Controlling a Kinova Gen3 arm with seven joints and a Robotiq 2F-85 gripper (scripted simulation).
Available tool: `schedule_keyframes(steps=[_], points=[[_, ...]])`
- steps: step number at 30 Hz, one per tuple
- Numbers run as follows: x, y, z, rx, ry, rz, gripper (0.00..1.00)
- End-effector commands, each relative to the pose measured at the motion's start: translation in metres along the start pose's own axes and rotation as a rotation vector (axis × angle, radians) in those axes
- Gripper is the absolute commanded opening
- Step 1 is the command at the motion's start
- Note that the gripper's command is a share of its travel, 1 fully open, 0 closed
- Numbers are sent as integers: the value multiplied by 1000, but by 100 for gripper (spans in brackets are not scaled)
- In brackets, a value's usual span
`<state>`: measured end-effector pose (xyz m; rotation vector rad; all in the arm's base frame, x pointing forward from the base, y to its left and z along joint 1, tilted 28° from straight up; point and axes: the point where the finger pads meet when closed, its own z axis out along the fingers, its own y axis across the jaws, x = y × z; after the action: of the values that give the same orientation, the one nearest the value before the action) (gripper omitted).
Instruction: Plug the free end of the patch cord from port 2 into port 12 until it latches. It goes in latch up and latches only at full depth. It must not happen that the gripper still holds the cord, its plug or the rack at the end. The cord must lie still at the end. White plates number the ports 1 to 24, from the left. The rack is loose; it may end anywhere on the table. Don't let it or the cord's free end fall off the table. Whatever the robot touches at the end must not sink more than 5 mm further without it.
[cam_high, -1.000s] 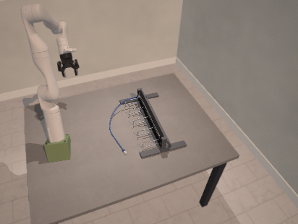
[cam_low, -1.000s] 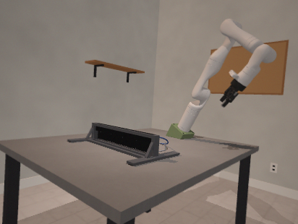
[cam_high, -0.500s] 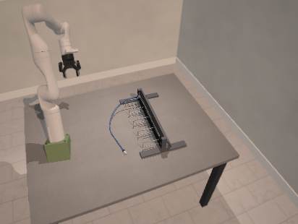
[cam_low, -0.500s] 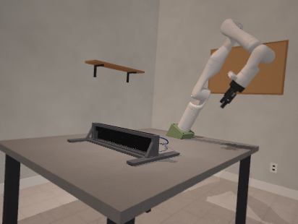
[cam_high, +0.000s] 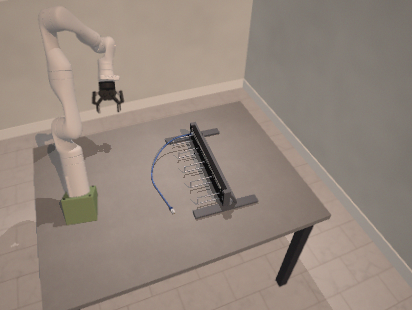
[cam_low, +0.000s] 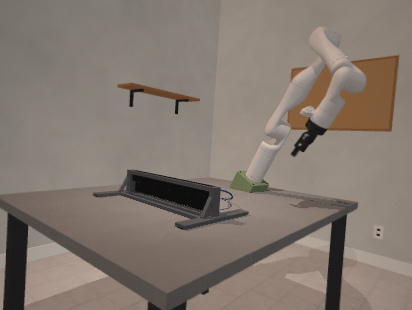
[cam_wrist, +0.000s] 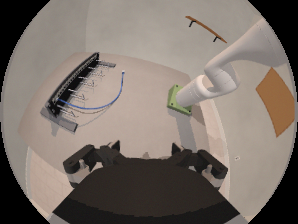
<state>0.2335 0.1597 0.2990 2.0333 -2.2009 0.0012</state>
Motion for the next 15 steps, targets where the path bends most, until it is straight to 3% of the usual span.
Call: schedule_keyframes(steps=[1, 14, 15], points=[[1, -3, 4, -11, 7, 10, 100], [2, -9, 8, -27, -4, 62, 100], [4, -16, 14, -44, -15, 116, 100]])
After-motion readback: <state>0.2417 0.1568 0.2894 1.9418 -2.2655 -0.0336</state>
